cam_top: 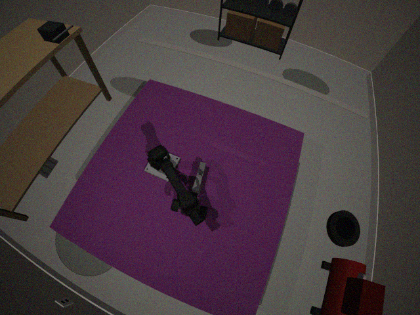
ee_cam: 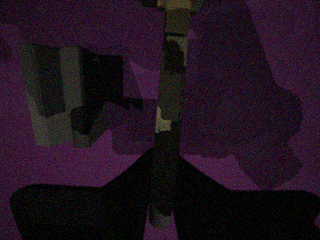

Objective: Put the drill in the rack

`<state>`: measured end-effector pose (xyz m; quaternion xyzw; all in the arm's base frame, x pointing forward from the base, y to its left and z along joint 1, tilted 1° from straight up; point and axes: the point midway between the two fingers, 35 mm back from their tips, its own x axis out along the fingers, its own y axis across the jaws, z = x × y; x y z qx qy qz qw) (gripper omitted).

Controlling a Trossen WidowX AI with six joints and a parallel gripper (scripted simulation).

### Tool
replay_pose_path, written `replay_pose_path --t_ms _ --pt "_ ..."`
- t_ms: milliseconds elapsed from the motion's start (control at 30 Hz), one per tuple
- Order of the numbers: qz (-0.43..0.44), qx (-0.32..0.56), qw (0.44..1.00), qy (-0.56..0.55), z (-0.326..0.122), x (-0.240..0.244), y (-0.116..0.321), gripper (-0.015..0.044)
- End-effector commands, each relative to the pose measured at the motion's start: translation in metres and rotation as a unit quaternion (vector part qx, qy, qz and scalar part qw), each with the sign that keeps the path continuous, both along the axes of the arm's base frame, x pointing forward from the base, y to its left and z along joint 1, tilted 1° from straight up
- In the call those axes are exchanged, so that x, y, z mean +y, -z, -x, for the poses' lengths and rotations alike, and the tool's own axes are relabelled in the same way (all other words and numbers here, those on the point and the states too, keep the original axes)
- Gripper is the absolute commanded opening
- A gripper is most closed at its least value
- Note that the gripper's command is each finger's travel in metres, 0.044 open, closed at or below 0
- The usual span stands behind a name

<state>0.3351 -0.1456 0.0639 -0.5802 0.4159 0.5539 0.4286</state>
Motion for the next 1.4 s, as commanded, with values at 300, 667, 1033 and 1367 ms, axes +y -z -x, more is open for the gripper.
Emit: replay_pose_path --t_ms 300,667,1033,1367 --pt "0.000 -0.002 1.000 -0.002 0.000 0.000 -0.007 0.0000" --pt "0.000 -0.002 1.000 -0.002 0.000 0.000 -0.011 0.0000" --pt "0.000 -0.002 1.000 -0.002 0.001 0.001 -0.015 0.0000" --pt "0.000 -0.002 1.000 -0.002 0.001 0.001 -0.019 0.0000"
